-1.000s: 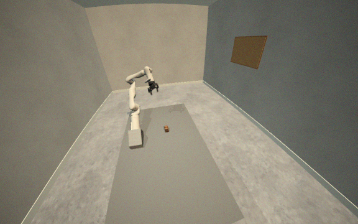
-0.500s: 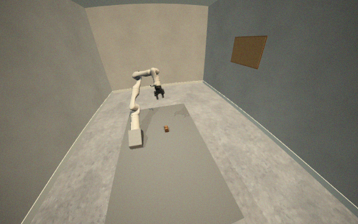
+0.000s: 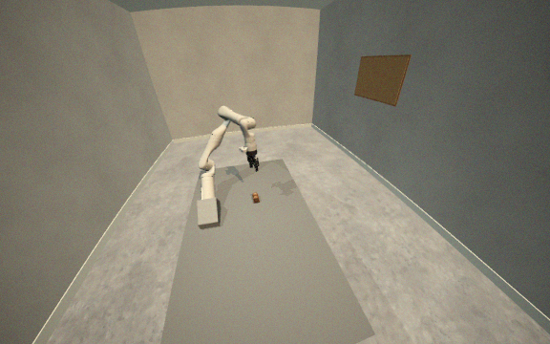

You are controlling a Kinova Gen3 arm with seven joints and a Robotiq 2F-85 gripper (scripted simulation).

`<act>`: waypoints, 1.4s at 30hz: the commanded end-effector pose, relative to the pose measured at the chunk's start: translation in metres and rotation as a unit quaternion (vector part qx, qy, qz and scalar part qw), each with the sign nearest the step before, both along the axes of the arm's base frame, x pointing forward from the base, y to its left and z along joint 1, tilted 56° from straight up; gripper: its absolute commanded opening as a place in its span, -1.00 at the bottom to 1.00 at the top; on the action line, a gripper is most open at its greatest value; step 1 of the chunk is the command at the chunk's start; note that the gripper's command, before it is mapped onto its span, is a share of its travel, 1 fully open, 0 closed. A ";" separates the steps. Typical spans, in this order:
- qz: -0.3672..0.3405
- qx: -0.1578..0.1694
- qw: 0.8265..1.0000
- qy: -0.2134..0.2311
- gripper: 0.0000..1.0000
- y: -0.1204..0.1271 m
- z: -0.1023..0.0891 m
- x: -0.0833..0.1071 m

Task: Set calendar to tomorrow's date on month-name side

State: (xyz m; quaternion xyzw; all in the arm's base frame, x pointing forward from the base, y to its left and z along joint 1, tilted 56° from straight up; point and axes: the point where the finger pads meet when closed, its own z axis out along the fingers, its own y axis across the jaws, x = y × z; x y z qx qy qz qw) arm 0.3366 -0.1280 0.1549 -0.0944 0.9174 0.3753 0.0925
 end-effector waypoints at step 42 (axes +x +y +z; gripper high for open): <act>-0.082 0.106 0.986 0.099 1.00 0.022 -0.105 -0.016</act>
